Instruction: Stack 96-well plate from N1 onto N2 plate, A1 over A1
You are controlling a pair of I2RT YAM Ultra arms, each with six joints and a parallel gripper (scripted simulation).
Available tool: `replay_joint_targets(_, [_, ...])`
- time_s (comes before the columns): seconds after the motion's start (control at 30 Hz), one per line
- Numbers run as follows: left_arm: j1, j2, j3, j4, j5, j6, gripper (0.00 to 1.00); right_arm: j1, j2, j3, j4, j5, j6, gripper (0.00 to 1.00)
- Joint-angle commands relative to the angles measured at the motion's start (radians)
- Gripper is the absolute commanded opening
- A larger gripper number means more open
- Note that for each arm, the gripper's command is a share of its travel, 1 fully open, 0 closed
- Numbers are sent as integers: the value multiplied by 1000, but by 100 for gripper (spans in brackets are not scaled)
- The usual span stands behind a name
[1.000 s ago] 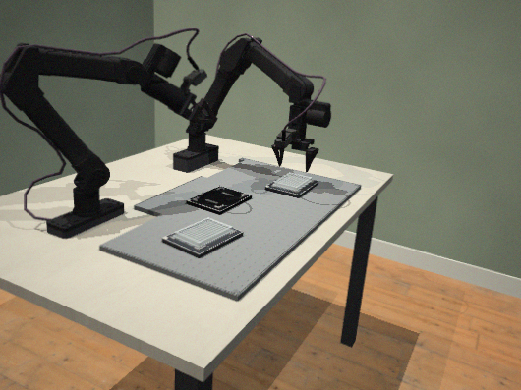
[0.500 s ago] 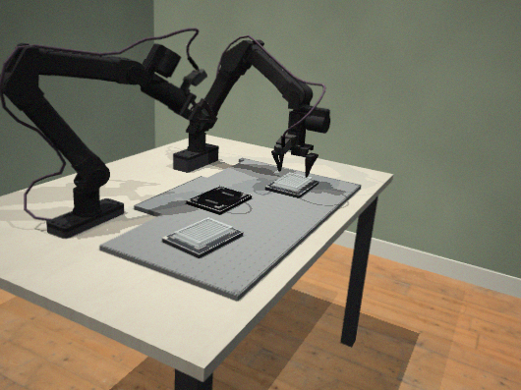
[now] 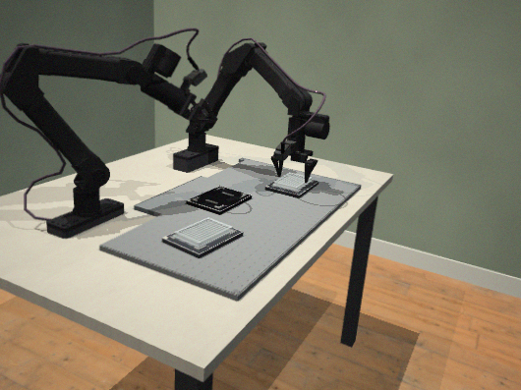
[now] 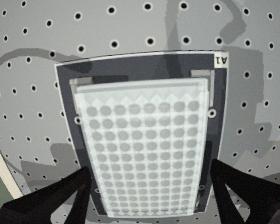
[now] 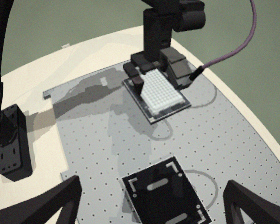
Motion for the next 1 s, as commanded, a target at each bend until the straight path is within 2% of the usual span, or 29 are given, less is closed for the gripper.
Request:
replay_joint_targets(0.0, [-7,16,-9,20,-1,9,100,4,-14,-6,6,5,-10,100])
replay_joint_targets(0.27, [-7,17,-5,7,-1,9,100,4,-14,-6,6,5,-10,100])
replay_joint_targets(0.3, [-7,17,-5,7,-1,9,96,4,-14,-6,6,5,-10,100])
replay_joint_targets(0.37, [-7,17,-5,7,-1,9,96,4,-14,-6,6,5,-10,100])
replay_joint_targets(0.4, [-7,17,-5,7,-1,9,91,4,-14,-6,6,5,-10,100])
replay_joint_targets(0.47, [-7,17,-5,7,-1,9,91,4,-14,-6,6,5,-10,100])
replay_joint_targets(0.5, [-7,17,-5,7,-1,9,87,4,-14,-6,6,5,-10,100])
replay_joint_targets(0.67, [-2,8,1,7,-1,9,86,4,-14,-6,6,5,-10,100])
replay_joint_targets(0.83, [-5,20,17,-7,-1,17,79,4,-14,-6,6,5,-10,100])
replay_joint_targets(0.87, [-5,20,17,-7,-1,17,67,4,-14,-6,6,5,-10,100])
replay_joint_targets(0.9, [-5,20,17,-7,-1,17,78,4,-14,-6,6,5,-10,100])
replay_joint_targets(0.97, [-5,6,24,-19,-1,17,78,4,-14,-6,6,5,-10,100])
